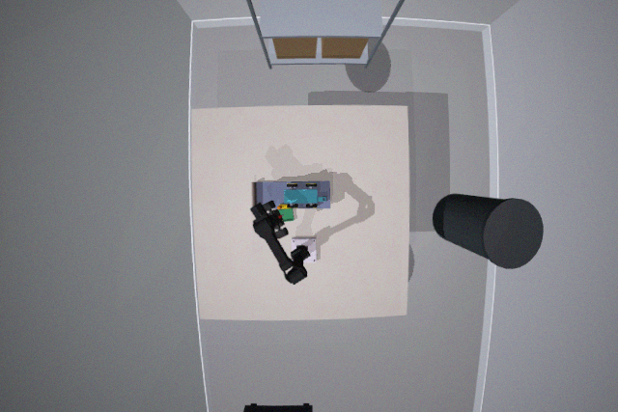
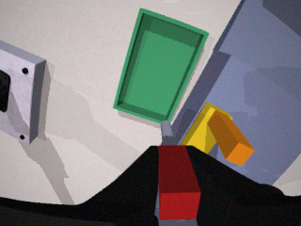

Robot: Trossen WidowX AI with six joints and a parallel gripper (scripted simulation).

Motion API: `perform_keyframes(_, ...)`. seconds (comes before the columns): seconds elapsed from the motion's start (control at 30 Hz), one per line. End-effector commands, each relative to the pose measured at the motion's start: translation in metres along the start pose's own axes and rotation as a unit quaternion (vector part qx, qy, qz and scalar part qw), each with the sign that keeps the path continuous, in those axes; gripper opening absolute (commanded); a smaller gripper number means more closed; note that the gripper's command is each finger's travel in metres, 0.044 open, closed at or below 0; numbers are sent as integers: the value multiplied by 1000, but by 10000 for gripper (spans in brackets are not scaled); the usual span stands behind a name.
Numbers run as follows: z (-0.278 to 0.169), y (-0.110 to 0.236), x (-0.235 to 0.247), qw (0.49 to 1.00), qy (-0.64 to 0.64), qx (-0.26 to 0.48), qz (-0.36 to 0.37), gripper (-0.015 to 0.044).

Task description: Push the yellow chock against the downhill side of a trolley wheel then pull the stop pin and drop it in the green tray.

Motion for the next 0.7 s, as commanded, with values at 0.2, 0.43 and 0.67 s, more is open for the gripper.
perform_keyframes(0.2,-3,1,5,986,160,-9,-34,0)
perform_keyframes(0.43,-6,0,7,964,260,-19,-47,0)
perform_keyframes(0.67,-10,0,8,930,361,-31,-60,0)
Point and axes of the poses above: the point midway between the two fingers, 35 mm back from their tips, its own y axis back along the fingers, its own x axis across the jaws, z = x × y, the point moved 6 cm from there along y, back along the fingers, and after that the axes turned 13 degrees about y, right-handed, at the moved point
